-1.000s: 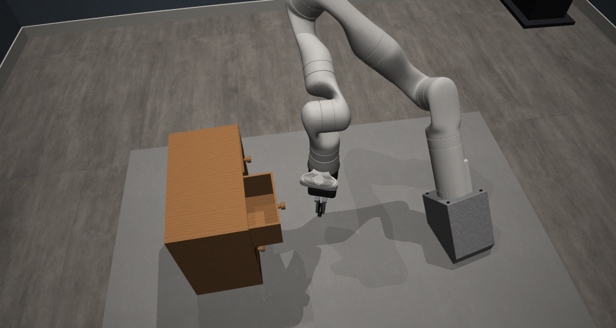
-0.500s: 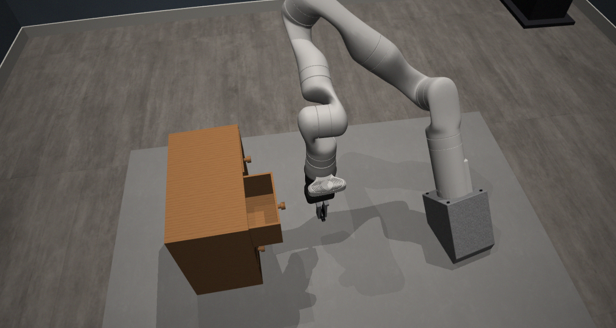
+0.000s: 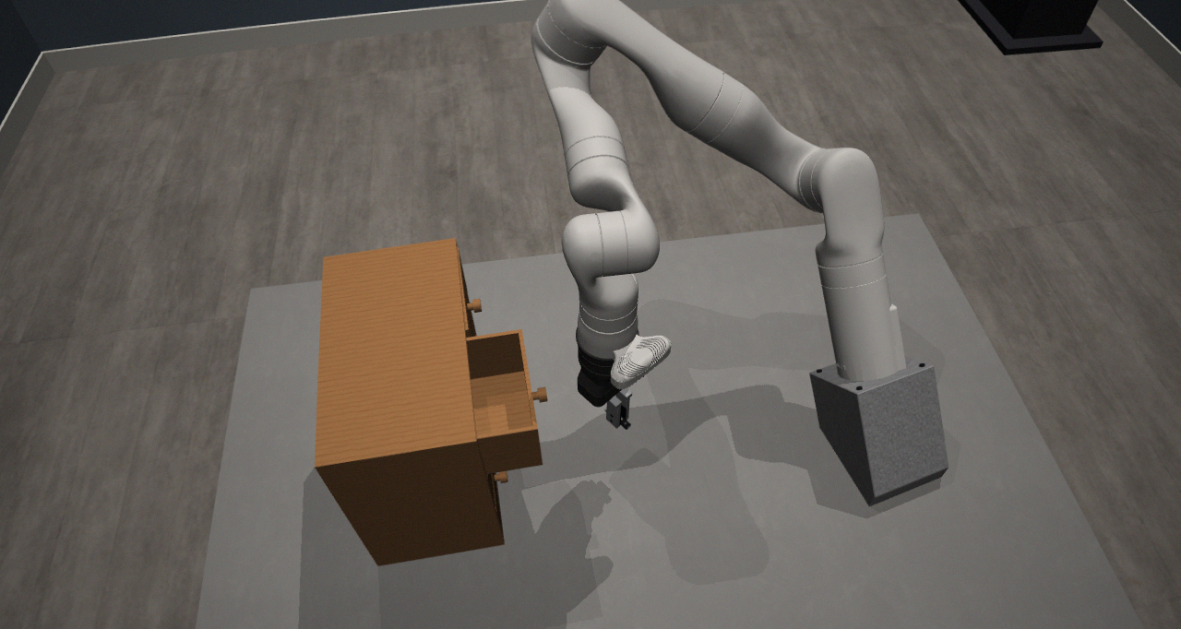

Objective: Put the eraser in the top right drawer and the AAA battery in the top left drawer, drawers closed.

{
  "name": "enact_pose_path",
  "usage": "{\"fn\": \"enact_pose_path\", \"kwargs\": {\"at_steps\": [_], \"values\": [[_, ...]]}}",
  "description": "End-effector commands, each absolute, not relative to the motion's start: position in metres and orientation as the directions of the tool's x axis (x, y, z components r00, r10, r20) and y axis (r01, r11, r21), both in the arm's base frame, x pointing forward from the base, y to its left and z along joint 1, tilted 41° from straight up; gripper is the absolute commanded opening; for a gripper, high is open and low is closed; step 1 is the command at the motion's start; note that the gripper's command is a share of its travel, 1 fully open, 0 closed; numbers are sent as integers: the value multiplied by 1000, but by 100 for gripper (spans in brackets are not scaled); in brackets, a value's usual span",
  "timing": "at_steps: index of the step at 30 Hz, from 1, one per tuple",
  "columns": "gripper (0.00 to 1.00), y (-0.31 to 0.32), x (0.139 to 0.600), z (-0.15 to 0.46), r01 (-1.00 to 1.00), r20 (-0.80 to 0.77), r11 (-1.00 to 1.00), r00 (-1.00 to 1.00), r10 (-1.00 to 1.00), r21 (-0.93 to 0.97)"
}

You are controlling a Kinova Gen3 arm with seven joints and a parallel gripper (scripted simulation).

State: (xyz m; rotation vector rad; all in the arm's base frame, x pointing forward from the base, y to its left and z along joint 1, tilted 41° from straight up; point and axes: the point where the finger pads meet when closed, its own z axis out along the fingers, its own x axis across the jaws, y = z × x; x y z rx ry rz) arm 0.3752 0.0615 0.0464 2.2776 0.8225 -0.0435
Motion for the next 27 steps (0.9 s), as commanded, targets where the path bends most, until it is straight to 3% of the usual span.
{"fn": "enact_pose_path", "kwargs": {"at_steps": [1, 13, 27], "values": [[24, 63, 375, 44, 621, -294, -518, 761, 578, 589], [24, 66, 377, 42, 865, -495, -260, 467, 733, 430], [24, 68, 381, 41, 964, -597, -40, 196, 778, 264]]}}
